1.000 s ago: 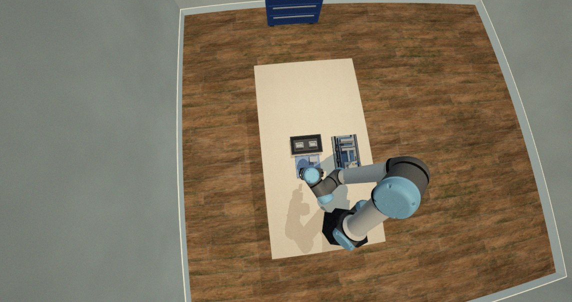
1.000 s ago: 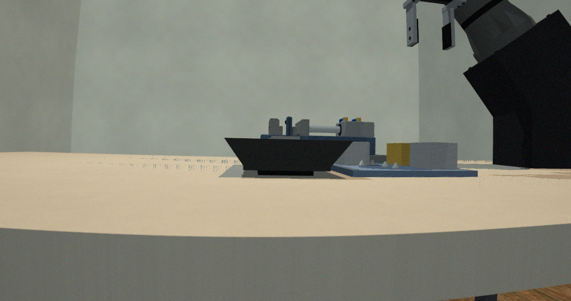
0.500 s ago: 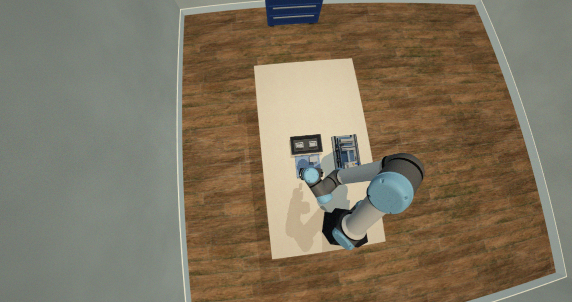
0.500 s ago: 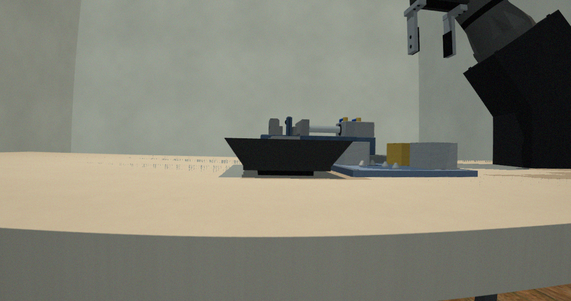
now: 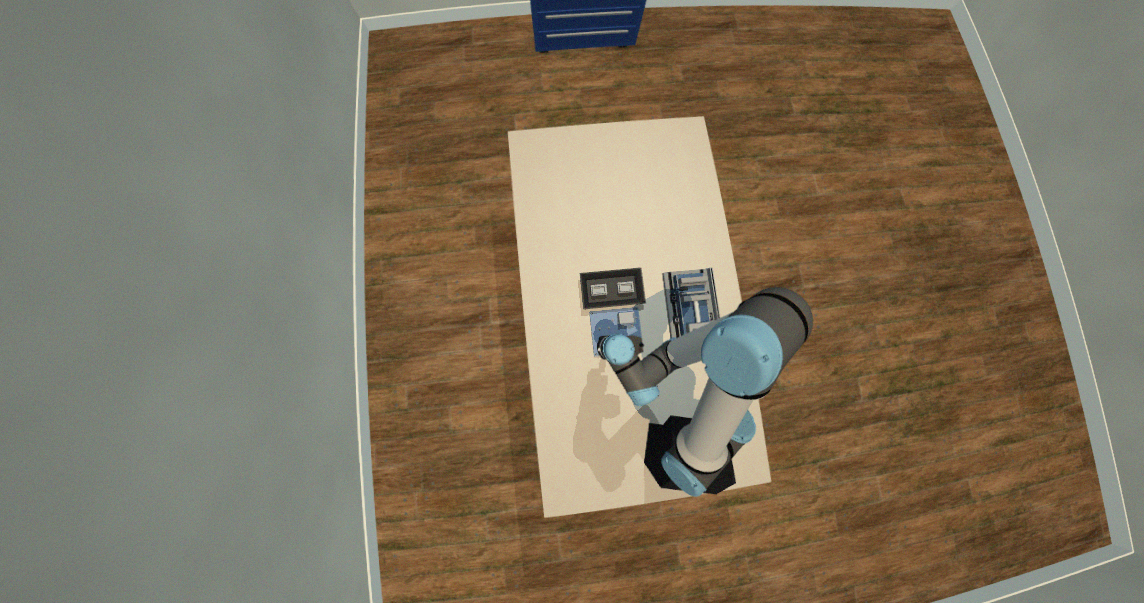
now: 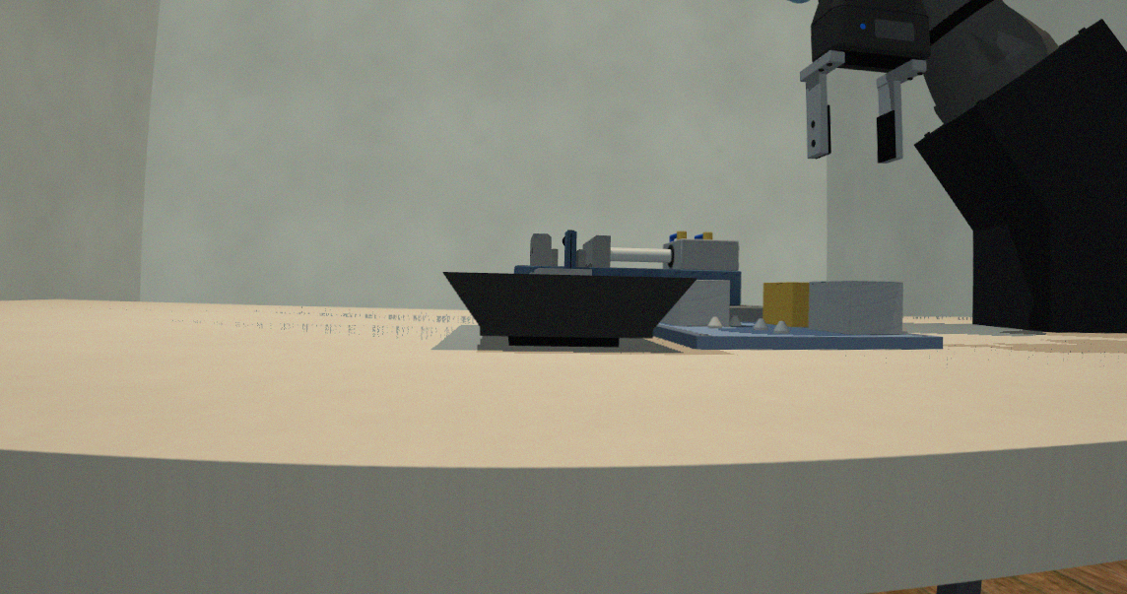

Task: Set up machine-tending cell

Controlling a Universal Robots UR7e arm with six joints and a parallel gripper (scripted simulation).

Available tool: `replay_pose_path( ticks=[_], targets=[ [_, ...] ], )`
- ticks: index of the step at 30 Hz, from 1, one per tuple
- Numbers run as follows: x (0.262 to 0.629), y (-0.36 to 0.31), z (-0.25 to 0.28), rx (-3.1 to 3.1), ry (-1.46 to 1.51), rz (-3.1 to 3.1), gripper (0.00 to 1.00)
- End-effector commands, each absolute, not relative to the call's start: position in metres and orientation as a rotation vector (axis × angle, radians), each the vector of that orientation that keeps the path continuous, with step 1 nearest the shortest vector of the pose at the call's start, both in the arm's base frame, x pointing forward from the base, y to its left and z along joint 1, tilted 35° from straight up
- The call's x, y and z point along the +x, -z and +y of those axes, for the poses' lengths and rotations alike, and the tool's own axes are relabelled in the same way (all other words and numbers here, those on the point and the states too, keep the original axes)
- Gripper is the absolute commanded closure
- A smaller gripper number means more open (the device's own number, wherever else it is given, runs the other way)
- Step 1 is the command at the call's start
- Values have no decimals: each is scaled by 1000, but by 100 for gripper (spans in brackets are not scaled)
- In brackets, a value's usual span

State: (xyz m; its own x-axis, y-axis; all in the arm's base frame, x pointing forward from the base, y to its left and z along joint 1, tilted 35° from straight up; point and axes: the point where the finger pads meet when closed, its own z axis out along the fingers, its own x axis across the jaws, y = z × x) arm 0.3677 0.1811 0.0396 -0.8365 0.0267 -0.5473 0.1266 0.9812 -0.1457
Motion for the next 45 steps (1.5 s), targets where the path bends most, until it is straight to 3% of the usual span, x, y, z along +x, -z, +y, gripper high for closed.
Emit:
replay_pose_path(
  ticks=[1, 23, 45],
  targets=[
    [384, -22, 178, 105, 228, 2545, 0],
    [415, 25, 168, 105, 228, 2544, 0],
    [416, 29, 167, 103, 228, 2545, 0]
  ],
)
